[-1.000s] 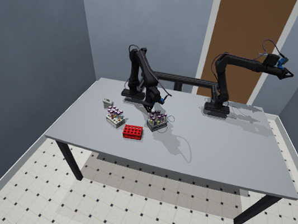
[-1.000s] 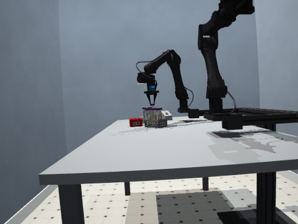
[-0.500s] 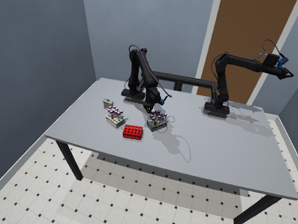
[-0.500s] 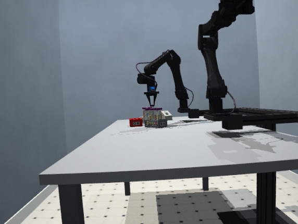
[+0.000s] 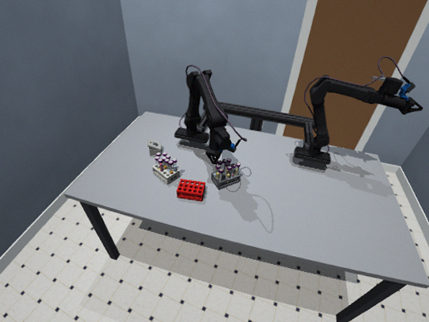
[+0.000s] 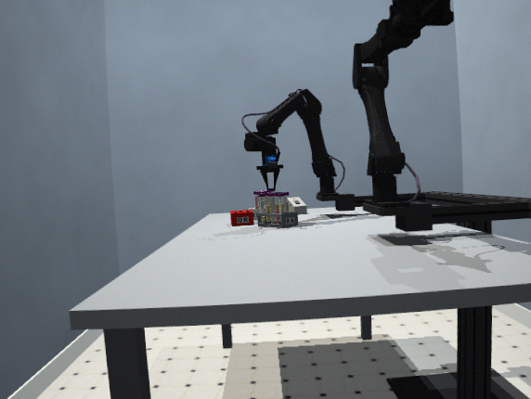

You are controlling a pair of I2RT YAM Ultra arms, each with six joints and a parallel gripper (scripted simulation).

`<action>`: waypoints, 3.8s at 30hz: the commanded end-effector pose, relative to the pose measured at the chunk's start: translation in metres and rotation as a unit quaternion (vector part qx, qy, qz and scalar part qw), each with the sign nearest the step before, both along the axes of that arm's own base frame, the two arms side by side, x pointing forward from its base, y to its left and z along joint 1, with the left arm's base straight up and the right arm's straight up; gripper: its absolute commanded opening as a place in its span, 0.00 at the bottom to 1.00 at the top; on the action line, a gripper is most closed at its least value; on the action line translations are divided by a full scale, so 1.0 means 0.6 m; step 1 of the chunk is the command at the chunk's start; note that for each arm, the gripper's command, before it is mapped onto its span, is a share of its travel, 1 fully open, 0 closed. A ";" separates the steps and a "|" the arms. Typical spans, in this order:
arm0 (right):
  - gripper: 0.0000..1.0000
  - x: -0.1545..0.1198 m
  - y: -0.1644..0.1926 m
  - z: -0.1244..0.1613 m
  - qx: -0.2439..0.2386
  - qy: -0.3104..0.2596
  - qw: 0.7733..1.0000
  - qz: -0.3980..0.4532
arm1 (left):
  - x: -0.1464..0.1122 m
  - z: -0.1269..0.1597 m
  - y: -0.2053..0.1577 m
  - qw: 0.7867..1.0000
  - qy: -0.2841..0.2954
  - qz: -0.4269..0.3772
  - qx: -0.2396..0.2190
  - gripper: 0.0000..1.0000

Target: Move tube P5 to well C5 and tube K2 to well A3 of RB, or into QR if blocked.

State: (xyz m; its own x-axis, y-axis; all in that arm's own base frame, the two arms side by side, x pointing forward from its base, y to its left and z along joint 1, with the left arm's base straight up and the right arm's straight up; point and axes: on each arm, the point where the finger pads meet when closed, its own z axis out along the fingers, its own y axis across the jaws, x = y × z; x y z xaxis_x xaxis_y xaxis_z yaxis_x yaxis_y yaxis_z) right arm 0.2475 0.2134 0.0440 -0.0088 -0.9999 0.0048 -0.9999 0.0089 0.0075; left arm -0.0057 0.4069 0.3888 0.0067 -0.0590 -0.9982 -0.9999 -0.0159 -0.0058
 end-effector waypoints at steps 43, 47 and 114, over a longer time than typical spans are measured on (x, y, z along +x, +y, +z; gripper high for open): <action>0.00 0.003 -0.007 -0.031 0.000 -0.002 1.000 -0.003 | -0.003 0.045 -0.015 1.000 0.003 0.000 0.029 0.00; 0.00 0.004 -0.007 -0.029 0.001 -0.004 1.000 -0.003 | -0.003 0.045 -0.015 1.000 0.003 0.000 0.029 0.00; 0.30 0.007 -0.004 0.095 0.013 -0.017 1.000 -0.003 | -0.003 0.045 -0.015 1.000 0.003 0.000 0.029 0.00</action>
